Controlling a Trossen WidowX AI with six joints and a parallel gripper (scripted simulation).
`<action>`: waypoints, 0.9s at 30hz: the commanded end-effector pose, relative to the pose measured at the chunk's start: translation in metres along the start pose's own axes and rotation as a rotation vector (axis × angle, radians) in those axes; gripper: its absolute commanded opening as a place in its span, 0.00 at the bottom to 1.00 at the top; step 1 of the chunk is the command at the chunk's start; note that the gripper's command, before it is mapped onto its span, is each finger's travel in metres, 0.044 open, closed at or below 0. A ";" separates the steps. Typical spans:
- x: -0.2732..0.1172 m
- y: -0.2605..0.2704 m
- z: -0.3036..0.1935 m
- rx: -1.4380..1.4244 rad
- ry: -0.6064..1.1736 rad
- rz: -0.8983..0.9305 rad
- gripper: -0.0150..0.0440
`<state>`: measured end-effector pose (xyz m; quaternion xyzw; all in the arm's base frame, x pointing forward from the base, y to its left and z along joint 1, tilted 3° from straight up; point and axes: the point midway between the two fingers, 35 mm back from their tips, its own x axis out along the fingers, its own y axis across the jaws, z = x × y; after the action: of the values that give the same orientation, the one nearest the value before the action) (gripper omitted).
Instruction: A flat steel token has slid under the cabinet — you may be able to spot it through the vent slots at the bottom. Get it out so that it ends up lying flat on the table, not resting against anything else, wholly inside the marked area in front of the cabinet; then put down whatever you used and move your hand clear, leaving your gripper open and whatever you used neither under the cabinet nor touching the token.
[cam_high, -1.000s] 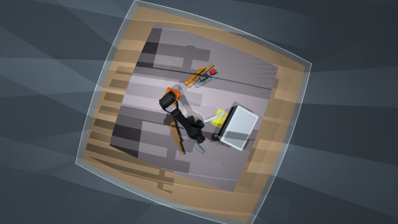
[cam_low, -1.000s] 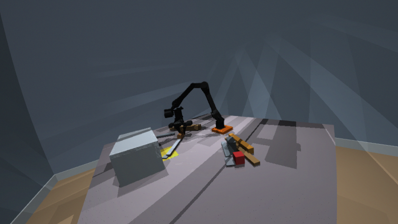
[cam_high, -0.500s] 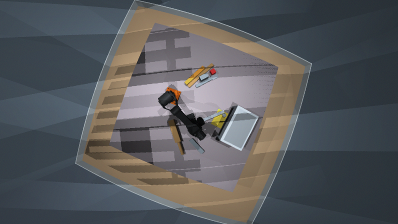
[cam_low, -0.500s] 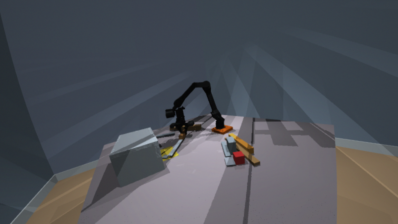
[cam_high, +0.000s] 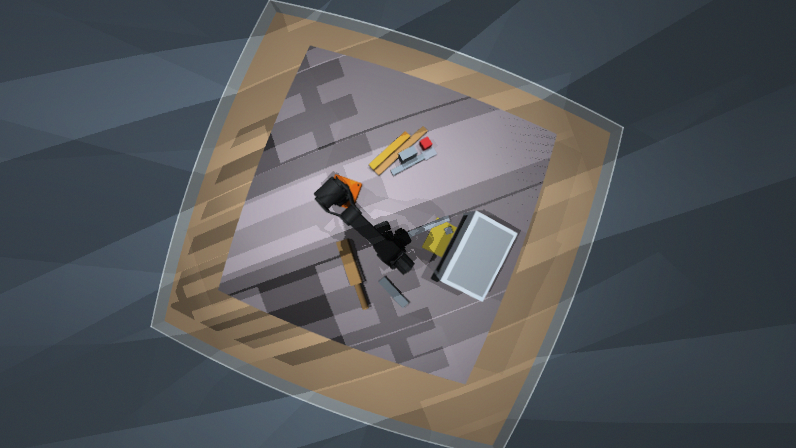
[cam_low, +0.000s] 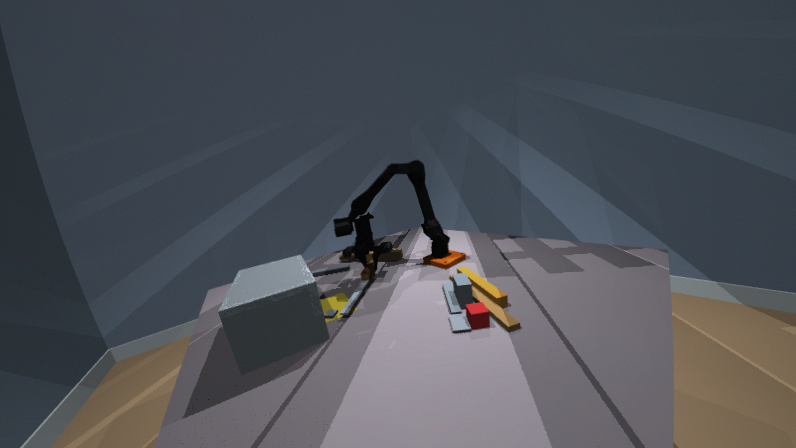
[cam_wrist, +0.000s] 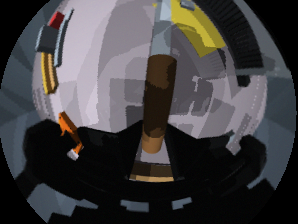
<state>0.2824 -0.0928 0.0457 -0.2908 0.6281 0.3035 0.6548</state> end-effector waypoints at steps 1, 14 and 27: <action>-0.005 0.003 0.005 0.002 -0.014 -0.017 0.25; -0.004 0.017 0.015 0.002 -0.015 -0.016 0.25; -0.004 0.030 0.025 0.002 -0.015 -0.015 0.25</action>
<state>0.2730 -0.0586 0.0463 -0.2904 0.6283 0.3039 0.6546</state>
